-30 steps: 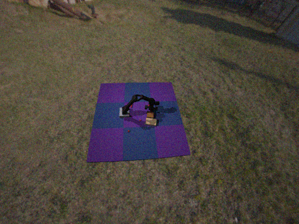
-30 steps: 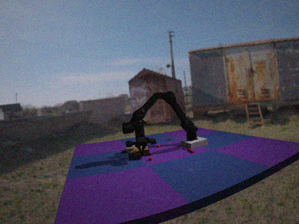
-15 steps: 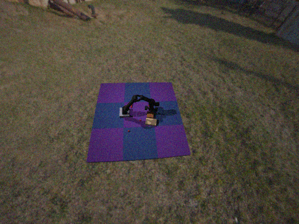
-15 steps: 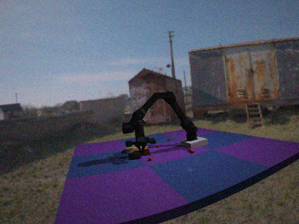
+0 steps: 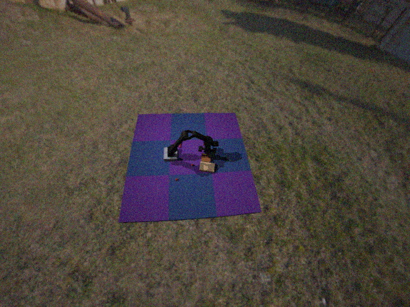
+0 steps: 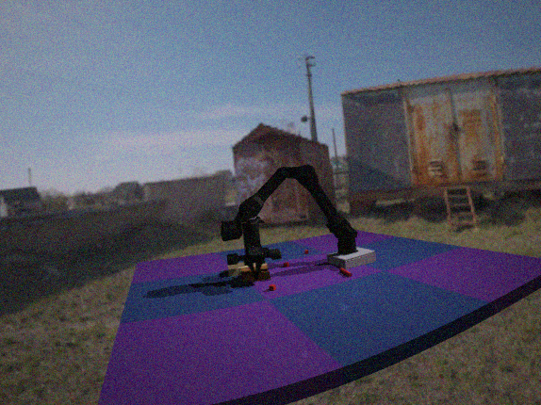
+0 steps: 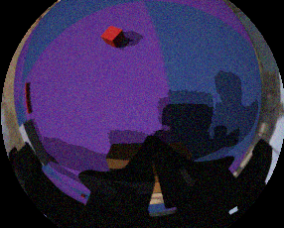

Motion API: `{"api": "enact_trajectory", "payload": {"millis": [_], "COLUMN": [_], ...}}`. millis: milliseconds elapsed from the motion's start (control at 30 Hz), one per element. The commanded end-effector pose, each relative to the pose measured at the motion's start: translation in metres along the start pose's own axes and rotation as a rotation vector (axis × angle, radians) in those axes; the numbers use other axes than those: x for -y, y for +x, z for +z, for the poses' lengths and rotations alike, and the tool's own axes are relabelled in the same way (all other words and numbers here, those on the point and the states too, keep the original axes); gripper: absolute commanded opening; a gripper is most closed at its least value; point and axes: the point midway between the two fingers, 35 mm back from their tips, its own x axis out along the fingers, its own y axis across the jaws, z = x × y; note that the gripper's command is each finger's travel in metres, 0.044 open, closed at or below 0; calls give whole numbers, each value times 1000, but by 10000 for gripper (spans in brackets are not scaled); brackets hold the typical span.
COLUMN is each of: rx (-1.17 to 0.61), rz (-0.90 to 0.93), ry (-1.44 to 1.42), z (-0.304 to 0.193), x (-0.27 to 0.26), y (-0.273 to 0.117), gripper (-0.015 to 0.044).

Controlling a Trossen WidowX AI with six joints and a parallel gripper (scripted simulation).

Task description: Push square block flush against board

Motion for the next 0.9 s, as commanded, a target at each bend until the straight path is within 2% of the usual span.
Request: {"api": "enact_trajectory", "payload": {"millis": [0, 333, 867], "rx": [-2, -2, 0], "rz": [1, 1, 1], "ry": [0, 0, 0], "z": [-6, -10, 16], "x": [0, 0, 1], "y": [1, 1, 1], "gripper": [0, 0, 0]}}
